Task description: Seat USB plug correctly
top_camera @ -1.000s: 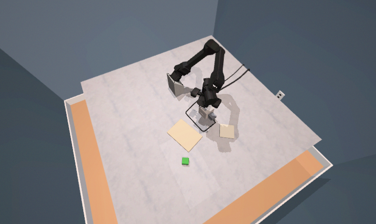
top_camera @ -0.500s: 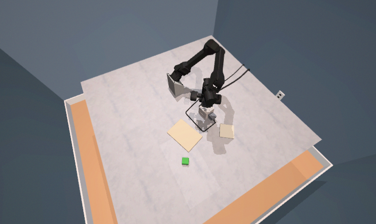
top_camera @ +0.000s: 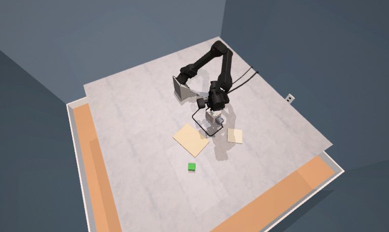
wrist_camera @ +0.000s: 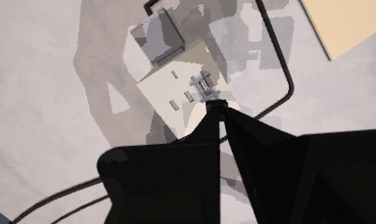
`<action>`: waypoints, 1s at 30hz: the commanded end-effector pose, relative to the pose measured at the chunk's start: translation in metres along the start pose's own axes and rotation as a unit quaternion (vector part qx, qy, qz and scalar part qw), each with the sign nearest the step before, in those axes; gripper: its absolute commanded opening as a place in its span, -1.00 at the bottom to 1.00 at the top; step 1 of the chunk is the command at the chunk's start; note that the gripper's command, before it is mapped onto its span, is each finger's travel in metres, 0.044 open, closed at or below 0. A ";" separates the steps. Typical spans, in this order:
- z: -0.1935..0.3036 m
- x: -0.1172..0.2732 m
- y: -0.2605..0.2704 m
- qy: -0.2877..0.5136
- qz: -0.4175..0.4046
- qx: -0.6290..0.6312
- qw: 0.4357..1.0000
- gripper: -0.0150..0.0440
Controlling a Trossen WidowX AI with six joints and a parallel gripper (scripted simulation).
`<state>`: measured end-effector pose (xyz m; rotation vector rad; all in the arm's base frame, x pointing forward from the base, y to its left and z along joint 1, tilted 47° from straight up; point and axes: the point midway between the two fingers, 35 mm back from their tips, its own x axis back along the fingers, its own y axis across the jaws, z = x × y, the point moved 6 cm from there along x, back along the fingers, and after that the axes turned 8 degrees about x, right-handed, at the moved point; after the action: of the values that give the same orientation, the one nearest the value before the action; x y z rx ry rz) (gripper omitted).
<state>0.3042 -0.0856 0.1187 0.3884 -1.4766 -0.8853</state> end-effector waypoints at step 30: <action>0.000 0.000 0.000 0.001 0.000 0.415 0.910 -0.49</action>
<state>0.3041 -0.0856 0.1186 0.9589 -1.7852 -0.2648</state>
